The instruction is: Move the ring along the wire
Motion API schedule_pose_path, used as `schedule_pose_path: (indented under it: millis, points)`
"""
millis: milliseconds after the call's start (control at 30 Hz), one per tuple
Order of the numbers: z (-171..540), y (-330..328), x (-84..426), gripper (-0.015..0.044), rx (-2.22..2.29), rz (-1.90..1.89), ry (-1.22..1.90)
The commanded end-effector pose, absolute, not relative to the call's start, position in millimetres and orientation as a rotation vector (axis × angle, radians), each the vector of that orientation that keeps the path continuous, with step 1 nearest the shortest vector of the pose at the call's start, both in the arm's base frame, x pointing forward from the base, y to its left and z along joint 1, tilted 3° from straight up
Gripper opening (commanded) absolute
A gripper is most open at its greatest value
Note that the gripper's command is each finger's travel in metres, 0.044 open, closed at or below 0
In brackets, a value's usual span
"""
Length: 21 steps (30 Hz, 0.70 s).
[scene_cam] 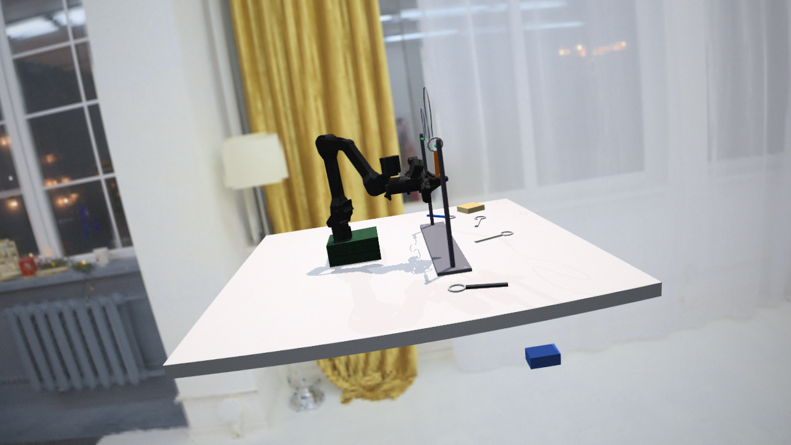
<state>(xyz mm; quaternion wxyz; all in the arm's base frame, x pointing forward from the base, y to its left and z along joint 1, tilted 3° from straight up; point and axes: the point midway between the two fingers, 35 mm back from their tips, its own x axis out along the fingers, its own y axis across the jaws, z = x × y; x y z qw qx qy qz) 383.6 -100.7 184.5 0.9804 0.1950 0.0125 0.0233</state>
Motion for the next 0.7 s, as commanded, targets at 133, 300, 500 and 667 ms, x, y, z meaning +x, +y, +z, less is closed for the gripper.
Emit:
schedule_pose_path:
  millis: [133,300,500,667]
  points:
    - [199.4,-74.2,380.3,-0.015,0.563,0.045,0.031]
    - [208.3,-63.1,373.7,-0.015,0.645,0.063,0.082]
    - [219.7,-50.9,364.2,-0.015,0.74,0.088,0.147]
    - [231.8,-41.2,355.5,-0.015,0.829,0.117,0.209]
